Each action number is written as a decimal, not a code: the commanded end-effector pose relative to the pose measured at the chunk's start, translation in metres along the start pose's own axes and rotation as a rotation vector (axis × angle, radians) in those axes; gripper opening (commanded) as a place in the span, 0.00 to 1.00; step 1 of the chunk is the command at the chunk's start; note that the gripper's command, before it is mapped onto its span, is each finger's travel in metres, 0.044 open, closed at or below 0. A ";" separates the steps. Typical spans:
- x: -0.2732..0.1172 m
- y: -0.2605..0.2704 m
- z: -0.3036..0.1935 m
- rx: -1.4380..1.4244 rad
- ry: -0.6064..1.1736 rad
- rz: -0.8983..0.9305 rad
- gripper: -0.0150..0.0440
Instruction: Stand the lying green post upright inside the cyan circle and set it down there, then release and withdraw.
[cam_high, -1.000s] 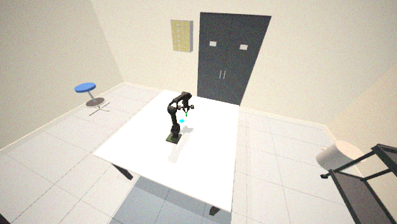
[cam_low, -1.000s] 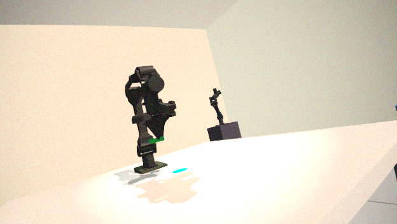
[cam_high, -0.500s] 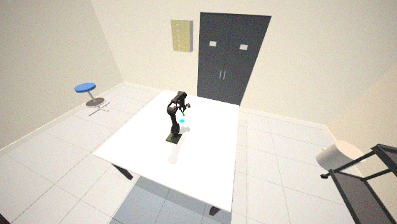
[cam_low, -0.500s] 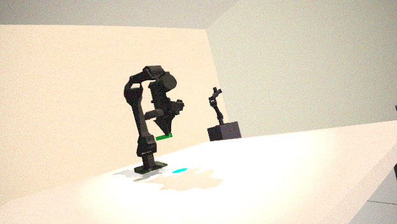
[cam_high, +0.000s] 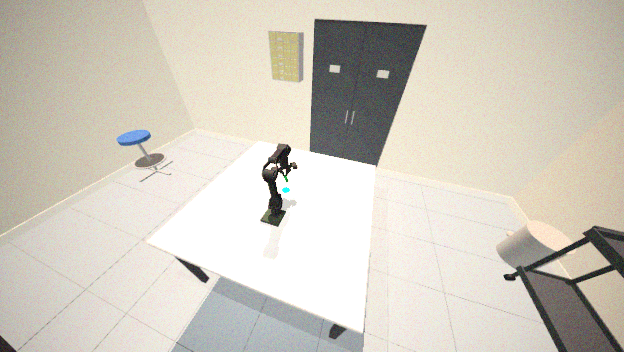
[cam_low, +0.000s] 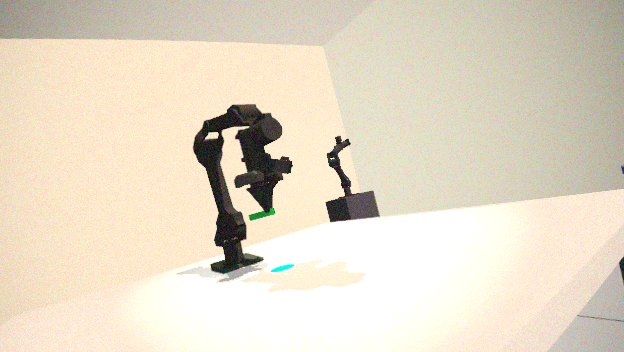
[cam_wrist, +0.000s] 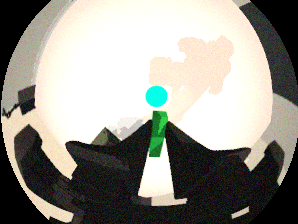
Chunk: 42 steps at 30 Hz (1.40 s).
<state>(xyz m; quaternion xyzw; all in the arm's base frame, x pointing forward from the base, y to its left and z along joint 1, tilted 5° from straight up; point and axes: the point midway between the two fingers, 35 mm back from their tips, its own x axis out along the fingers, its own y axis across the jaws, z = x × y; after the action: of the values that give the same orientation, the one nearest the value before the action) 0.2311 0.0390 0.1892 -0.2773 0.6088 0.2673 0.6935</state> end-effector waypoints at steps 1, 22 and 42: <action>0.003 0.001 0.001 0.007 -0.030 0.017 0.29; 0.014 -0.001 0.005 0.066 -0.176 0.081 0.29; 0.022 -0.005 0.008 0.110 -0.321 0.126 0.29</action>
<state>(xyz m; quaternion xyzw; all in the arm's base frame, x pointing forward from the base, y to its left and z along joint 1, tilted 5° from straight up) 0.2417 0.0418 0.1699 -0.1626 0.5310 0.3114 0.7711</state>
